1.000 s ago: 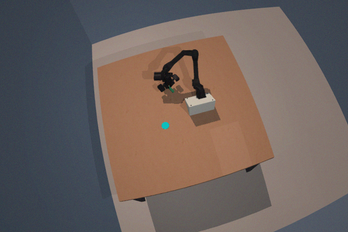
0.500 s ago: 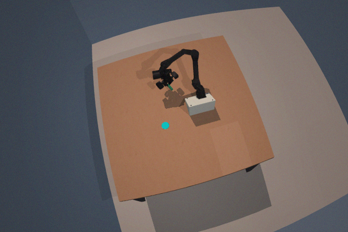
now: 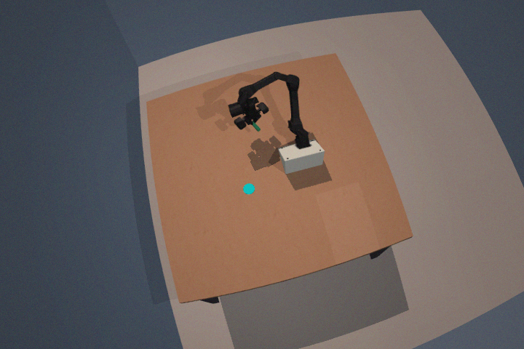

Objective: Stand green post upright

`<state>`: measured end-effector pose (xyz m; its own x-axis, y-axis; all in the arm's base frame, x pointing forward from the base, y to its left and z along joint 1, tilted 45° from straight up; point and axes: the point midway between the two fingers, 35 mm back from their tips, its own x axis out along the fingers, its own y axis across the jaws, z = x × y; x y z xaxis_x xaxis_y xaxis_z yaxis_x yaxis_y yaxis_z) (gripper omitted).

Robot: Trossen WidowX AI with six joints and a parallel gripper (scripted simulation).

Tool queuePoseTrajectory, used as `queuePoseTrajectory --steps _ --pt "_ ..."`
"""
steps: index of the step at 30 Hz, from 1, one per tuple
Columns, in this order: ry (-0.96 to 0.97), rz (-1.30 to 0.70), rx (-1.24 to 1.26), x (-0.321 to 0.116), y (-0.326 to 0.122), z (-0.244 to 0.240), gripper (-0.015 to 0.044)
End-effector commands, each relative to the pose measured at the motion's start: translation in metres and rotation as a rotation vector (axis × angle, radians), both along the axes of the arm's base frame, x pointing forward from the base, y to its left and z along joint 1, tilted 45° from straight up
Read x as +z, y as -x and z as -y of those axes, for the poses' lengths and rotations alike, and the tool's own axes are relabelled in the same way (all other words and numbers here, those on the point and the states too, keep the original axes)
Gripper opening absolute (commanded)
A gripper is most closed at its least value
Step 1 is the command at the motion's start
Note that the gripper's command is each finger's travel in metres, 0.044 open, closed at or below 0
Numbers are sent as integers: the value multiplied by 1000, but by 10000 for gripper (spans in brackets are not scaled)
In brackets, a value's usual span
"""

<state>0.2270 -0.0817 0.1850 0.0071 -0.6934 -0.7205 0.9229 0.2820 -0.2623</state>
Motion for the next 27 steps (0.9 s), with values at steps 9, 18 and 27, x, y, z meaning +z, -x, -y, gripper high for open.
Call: queuePoseTrajectory --steps 9,18,27 --pt "7 -35 38 13 -3 -16 23" --pt "-1 -161 174 6 -22 -31 23" --pt "-7 -286 310 -3 -39 -47 23"
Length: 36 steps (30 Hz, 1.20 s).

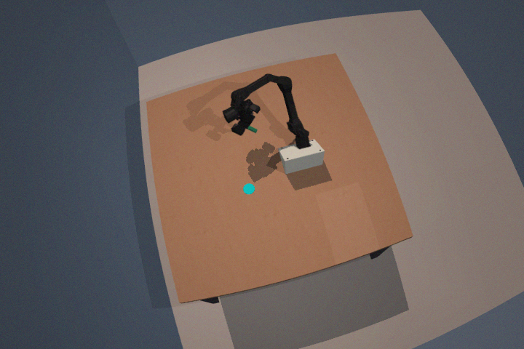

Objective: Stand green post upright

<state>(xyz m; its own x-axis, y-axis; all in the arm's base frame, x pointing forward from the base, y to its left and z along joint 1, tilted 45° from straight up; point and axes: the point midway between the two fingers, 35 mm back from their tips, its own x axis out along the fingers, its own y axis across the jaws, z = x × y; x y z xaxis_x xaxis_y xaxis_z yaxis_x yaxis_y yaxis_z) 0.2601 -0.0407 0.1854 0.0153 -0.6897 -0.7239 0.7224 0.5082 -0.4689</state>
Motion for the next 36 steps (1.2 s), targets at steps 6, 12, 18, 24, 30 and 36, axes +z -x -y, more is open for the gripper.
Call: queuePoseTrajectory --steps 6,12,18,24,30,36 --pt "-8 -122 128 -11 -17 -17 23" --pt "-10 -206 219 -18 -27 -29 23" --pt "-11 -289 310 -27 -37 -42 23" --pt "-12 -372 400 -36 -46 -54 23" --pt "-12 -455 490 -45 -54 -68 23" --pt "-11 -539 580 -56 -61 -81 23"
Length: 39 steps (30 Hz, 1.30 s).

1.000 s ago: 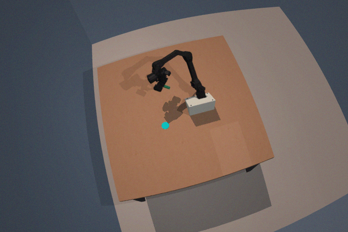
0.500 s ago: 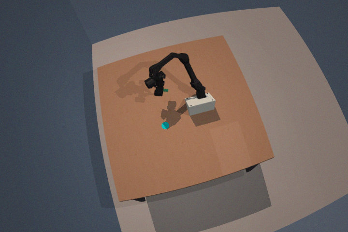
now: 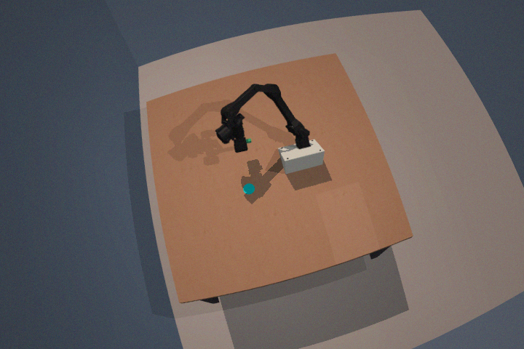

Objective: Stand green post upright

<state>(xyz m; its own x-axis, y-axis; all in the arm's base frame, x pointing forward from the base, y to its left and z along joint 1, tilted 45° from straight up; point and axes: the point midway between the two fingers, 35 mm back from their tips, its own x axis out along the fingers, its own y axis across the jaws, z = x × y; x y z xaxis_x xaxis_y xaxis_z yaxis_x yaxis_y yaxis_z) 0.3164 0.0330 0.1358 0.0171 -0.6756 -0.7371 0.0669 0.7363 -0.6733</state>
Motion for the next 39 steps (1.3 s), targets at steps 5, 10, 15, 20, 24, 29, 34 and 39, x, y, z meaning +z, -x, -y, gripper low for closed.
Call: queuePoseTrajectory --steps 5,10,15,20,24,29,34,39 --pt "-3 -105 113 -15 -10 -19 23" --pt "-2 -173 188 -25 -14 -30 23" --pt "0 -242 263 -35 -18 -42 23" --pt "3 -311 338 -45 -21 -53 23" --pt "5 -366 397 -54 -23 -63 23" --pt "8 -435 472 -65 -25 -74 23" --pt "11 -505 546 -77 -26 -86 23" --pt "15 -574 620 -89 -27 -97 23"
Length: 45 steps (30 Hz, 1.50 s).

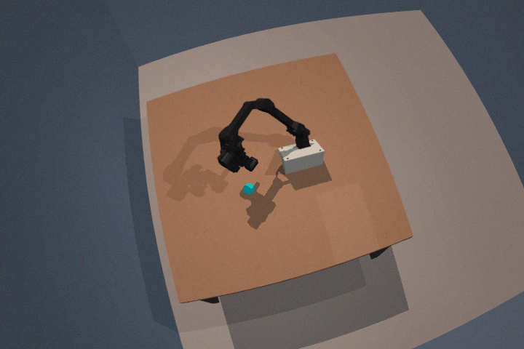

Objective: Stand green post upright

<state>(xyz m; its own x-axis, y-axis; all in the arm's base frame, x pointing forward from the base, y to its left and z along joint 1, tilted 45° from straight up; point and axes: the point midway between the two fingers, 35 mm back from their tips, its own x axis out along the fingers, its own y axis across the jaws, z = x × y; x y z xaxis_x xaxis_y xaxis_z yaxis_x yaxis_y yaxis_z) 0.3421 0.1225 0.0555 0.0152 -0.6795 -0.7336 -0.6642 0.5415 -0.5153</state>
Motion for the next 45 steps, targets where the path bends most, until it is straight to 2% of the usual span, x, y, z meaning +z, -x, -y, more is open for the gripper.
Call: queuePoseTrajectory --steps 1,20,45 --pt "-1 -50 51 -11 -1 -10 23" --pt "18 -303 320 -57 4 -49 23" --pt "-143 -296 298 -71 5 -43 23"
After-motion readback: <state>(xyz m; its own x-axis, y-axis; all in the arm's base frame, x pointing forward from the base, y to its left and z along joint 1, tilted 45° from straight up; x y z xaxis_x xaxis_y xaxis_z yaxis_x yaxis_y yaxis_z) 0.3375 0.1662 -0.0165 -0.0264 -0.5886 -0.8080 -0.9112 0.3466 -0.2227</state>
